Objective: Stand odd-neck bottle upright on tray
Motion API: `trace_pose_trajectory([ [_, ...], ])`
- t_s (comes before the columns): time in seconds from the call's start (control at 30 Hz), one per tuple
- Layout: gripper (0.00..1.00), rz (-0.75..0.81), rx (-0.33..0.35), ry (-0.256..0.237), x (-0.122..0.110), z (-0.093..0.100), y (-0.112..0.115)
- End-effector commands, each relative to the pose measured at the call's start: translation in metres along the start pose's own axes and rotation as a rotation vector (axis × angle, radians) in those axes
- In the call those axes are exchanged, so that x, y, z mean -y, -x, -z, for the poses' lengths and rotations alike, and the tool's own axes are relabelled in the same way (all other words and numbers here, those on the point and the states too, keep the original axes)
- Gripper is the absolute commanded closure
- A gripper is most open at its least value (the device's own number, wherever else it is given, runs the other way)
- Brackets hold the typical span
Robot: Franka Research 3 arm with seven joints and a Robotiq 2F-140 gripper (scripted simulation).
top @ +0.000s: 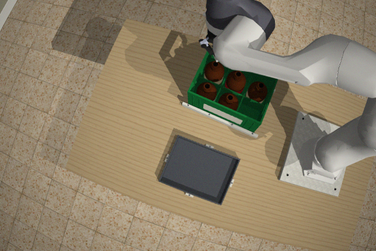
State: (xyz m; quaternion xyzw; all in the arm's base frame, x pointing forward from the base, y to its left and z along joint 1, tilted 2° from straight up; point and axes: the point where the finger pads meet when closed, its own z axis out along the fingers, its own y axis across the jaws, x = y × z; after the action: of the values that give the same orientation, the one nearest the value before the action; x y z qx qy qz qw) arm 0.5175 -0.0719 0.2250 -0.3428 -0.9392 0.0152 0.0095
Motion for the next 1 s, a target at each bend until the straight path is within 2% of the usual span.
trace_pose_trajectory([
  [0.0, 0.90, 0.002, 0.000, 0.004, 0.000, 0.002, 0.000],
  [0.07, 0.90, 0.002, 0.000, 0.004, -0.005, 0.002, -0.004],
  [0.17, 0.90, 0.002, 0.000, 0.005, -0.033, 0.003, -0.035],
  [0.33, 0.90, 0.002, 0.000, 0.004, -0.057, 0.002, -0.065],
  [0.43, 0.90, 0.002, 0.000, 0.004, -0.057, 0.002, -0.065],
  [0.47, 0.56, 0.002, 0.000, 0.004, -0.057, 0.002, -0.065],
  [0.97, 0.56, 0.002, 0.000, 0.004, -0.057, 0.002, -0.065],
])
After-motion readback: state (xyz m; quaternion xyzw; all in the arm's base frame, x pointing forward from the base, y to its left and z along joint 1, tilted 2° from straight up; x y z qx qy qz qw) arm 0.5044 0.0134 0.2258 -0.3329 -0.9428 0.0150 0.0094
